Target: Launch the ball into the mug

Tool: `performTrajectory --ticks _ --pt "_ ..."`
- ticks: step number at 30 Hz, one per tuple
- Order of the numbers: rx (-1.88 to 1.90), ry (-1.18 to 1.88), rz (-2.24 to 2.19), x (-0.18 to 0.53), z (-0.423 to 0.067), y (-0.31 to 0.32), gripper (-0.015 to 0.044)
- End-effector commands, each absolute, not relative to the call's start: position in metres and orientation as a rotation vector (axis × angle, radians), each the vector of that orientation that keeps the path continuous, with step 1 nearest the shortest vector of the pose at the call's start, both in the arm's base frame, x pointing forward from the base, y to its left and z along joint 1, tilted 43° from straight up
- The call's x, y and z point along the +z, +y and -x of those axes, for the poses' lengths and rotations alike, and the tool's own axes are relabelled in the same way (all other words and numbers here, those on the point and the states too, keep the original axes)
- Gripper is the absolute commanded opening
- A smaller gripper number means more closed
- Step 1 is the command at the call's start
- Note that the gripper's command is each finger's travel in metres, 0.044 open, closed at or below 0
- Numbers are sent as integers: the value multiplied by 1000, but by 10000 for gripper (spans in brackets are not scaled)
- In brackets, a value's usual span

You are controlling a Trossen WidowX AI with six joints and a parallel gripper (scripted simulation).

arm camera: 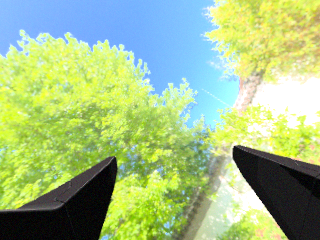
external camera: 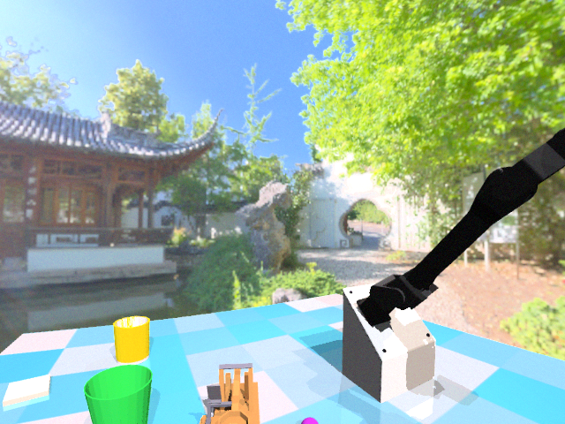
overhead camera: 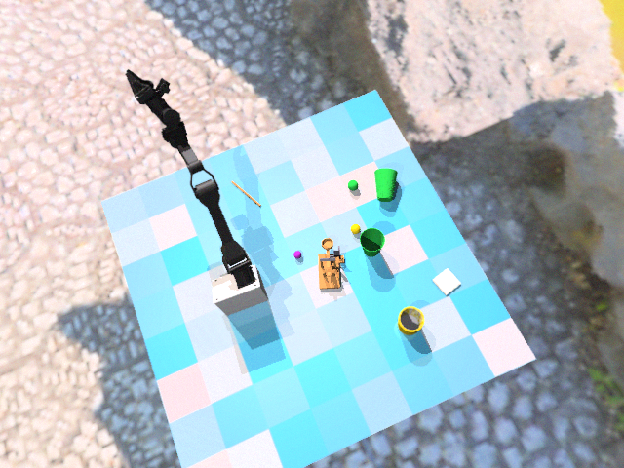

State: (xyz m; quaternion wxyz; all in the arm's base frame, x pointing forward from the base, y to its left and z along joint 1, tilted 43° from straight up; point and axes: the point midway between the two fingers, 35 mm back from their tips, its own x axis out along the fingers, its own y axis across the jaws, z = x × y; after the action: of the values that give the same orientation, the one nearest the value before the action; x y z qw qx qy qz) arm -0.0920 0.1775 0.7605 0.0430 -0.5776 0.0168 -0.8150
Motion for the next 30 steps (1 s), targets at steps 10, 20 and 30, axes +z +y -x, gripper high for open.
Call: performTrajectory --ticks 10,20,30 --pt "-2693 -27 1827 744 77 240 440" --pt "-2972 -118 1956 714 30 315 440" --pt "-3163 -367 2086 666 -38 378 440"
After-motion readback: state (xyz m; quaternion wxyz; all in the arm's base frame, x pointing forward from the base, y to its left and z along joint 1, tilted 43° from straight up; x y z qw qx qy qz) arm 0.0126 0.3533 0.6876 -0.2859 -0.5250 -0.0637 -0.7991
